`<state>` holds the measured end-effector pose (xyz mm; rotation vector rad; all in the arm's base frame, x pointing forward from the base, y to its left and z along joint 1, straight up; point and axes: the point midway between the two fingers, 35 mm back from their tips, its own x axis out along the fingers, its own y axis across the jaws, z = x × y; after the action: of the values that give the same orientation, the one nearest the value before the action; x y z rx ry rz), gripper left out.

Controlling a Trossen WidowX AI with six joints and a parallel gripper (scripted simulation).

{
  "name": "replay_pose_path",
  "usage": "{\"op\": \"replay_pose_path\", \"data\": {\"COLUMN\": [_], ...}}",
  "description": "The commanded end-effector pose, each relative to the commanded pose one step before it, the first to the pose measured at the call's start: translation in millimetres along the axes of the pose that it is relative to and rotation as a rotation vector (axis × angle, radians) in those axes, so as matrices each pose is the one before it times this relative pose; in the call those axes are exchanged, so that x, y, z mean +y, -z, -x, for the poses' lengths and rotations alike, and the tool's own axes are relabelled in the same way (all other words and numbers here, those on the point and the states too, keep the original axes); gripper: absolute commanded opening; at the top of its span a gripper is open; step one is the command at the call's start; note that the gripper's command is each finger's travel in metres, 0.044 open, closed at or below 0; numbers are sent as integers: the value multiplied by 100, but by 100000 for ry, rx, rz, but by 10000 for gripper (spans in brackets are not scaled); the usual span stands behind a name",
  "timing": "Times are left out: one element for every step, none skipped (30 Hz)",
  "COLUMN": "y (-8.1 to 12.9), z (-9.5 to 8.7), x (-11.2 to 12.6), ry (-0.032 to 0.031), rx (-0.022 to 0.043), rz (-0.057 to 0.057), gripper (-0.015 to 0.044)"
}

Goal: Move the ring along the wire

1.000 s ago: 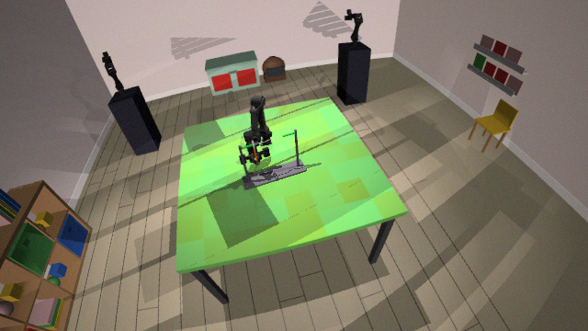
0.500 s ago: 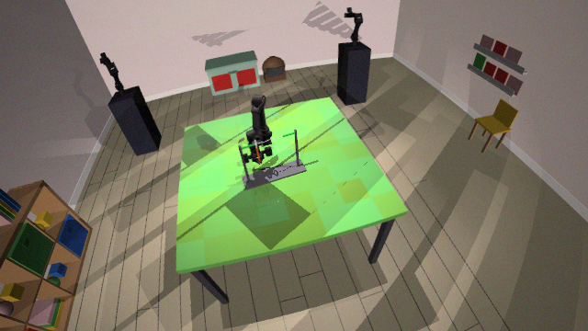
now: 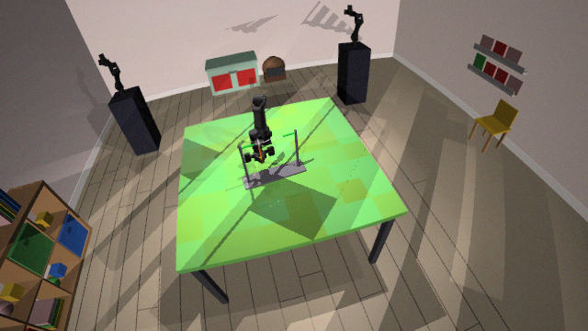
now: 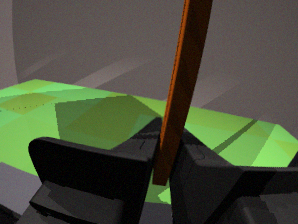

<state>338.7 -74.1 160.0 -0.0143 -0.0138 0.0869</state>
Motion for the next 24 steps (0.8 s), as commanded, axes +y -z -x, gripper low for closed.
{"op": "replay_pose_path", "data": {"y": [61, -2, -2, -2, -2, -2, -2, -3, -2, -1, 0, 0, 0, 0, 1, 1, 1, 1, 1, 1, 1, 1, 0, 1], "z": [190, 2, 3, 3, 2, 2, 2, 3, 1, -7, -8, -9, -10, -19, -11, -17, -20, -21, -19, -16, -16, -16, -17, -14], "x": [422, 79, 79, 78, 75, 72, 71, 72, 72, 70, 64, 64, 65, 105, 36, 55, 62, 63, 62, 64, 68, 66, 65, 65], "ry": [1343, 266, 266, 249, 182, 157, 151, 150, 101, -69, -118, -134, -142, -360, -345, -520, -594, -604, -686, -933, -1076, -1086, -1071, -1132], "rx": [203, 6, 6, 6, 6, 6, 6, 6, 6, 5, 4, 4, 4, 5, 1, 1, 1, 1, 1, 0, 0, 0, -1, 0], "rz": [823, 165, 166, 176, 208, 213, 217, 219, 230, 254, 243, 247, 254, 413, 156, 235, 269, 273, 265, 259, 272, 266, 260, 247], "gripper": [-150, -150, -150, -150, -150, -150, -150, -150, -150, -150, -150, -150, -150, -150, -150, -150, -150, -150, -150, -150, -150, -150, -150, -150]}}
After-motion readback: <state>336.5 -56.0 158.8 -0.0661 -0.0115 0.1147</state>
